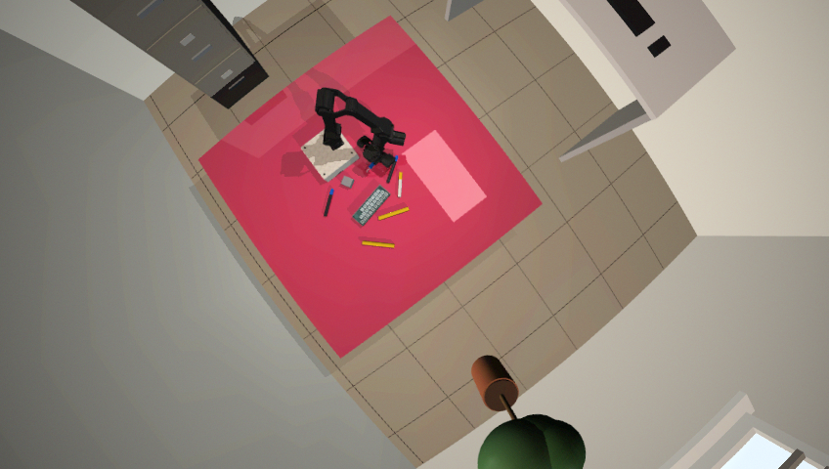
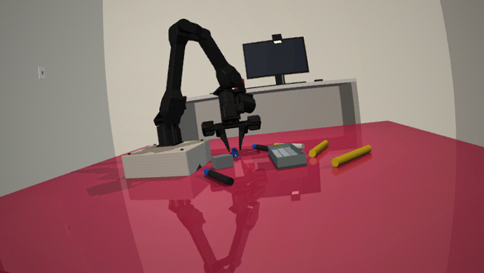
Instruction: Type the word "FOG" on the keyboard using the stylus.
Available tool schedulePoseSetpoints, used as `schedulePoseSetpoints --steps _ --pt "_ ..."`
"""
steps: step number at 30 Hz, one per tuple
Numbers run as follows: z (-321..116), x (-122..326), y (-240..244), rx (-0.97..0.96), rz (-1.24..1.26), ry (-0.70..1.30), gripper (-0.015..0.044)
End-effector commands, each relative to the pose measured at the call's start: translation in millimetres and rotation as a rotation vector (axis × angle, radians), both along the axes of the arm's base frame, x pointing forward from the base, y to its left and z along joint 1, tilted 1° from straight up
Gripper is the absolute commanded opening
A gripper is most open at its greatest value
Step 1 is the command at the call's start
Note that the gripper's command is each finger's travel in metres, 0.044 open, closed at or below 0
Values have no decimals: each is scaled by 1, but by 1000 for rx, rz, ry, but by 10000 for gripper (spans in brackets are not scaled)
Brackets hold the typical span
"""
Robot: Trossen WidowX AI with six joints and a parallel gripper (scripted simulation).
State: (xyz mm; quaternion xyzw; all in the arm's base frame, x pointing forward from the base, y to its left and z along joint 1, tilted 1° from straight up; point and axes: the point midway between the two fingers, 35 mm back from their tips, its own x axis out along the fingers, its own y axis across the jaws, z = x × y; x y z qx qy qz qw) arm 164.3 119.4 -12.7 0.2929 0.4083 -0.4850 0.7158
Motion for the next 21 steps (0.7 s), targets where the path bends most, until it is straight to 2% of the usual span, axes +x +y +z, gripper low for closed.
schedulePoseSetpoints --steps 1,11,16,21 --pt "-3 0 0 -2 0 -2 150" --pt "-11 0 0 -2 0 -2 150" --pt "-9 0 0 -1 0 0 19" --pt "-9 0 0 -1 0 0 0"
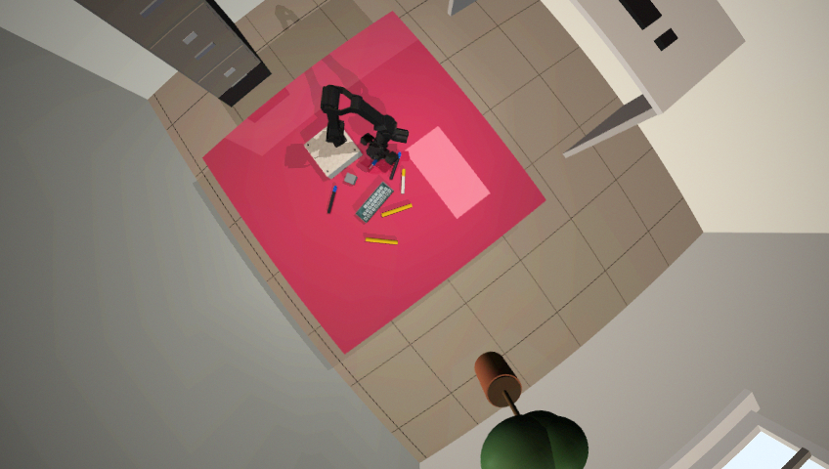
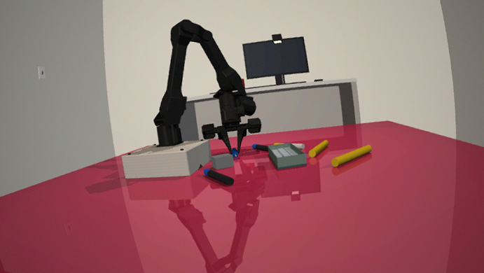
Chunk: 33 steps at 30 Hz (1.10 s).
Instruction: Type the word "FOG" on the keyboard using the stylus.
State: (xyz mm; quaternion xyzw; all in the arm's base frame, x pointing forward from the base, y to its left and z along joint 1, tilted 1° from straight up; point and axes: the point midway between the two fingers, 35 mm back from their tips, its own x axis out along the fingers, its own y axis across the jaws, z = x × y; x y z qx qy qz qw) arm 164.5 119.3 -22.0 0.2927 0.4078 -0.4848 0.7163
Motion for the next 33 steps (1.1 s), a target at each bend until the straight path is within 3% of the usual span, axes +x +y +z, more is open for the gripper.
schedulePoseSetpoints --steps 1,7,17,22,33 --pt "0 0 0 0 -1 1 0" --pt "5 0 0 0 0 1 0" --pt "49 -1 0 1 0 0 0" --pt "48 0 1 1 7 0 0" --pt "54 15 -3 -129 298 144 0"
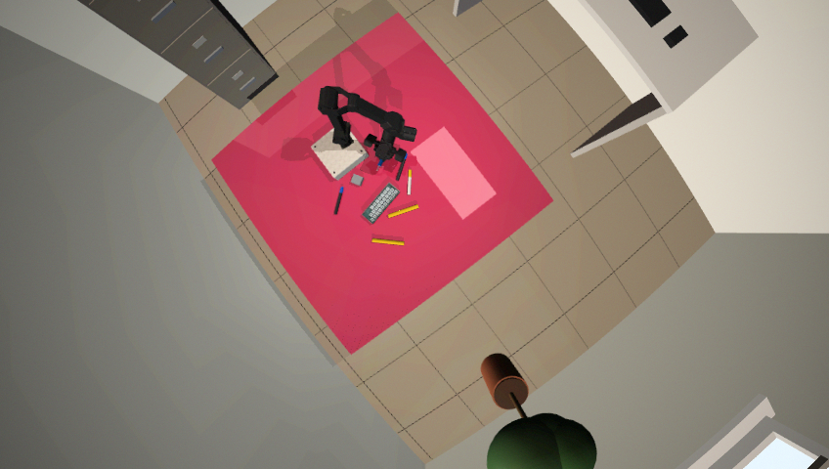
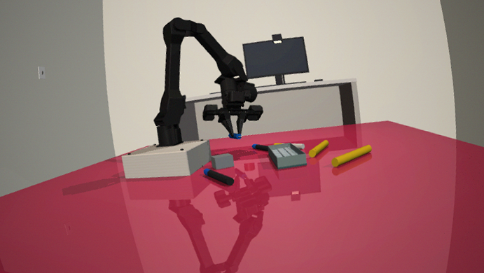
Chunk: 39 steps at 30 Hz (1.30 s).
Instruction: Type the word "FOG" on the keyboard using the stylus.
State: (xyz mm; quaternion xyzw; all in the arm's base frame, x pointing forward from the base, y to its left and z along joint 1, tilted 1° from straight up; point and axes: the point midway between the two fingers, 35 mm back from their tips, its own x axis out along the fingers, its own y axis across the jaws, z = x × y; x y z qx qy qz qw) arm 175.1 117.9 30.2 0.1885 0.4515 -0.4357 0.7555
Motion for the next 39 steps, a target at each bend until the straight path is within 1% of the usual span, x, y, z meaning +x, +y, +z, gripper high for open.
schedulePoseSetpoints --steps 1,20,39 --pt "3 6 -1 -52 107 55 0" --pt "16 34 -8 -303 613 379 0" --pt "29 61 -16 -539 1086 776 0"
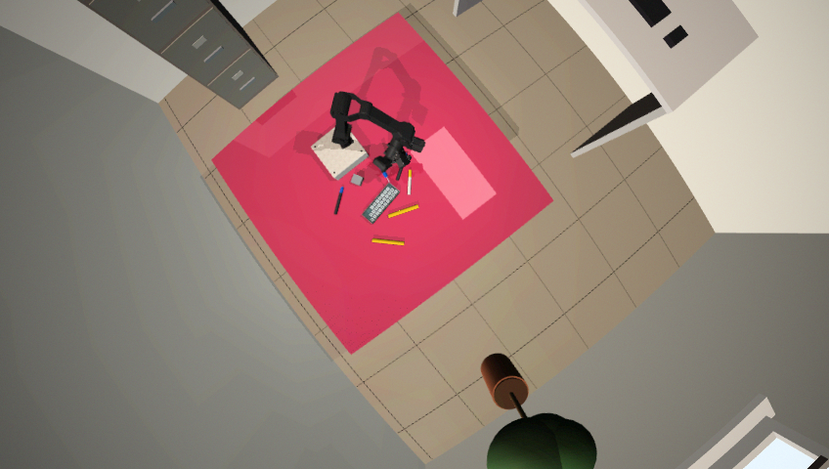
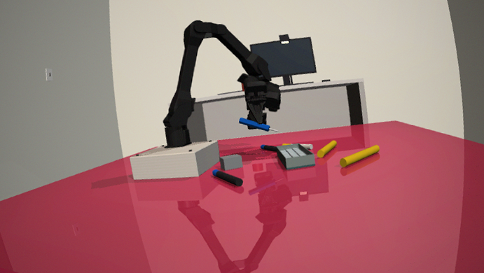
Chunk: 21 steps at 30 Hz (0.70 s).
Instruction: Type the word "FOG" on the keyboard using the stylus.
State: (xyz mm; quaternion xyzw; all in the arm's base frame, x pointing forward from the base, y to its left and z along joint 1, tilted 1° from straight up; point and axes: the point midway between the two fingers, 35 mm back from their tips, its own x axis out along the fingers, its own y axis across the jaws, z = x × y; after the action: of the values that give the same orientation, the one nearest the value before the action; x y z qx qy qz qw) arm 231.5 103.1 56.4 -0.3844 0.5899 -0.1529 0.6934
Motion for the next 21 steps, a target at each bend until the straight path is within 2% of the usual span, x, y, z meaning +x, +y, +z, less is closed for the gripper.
schedulePoseSetpoints --steps 1,21 --pt "3 6 -2 -60 91 84 0" --pt "16 35 -12 -349 527 557 0"
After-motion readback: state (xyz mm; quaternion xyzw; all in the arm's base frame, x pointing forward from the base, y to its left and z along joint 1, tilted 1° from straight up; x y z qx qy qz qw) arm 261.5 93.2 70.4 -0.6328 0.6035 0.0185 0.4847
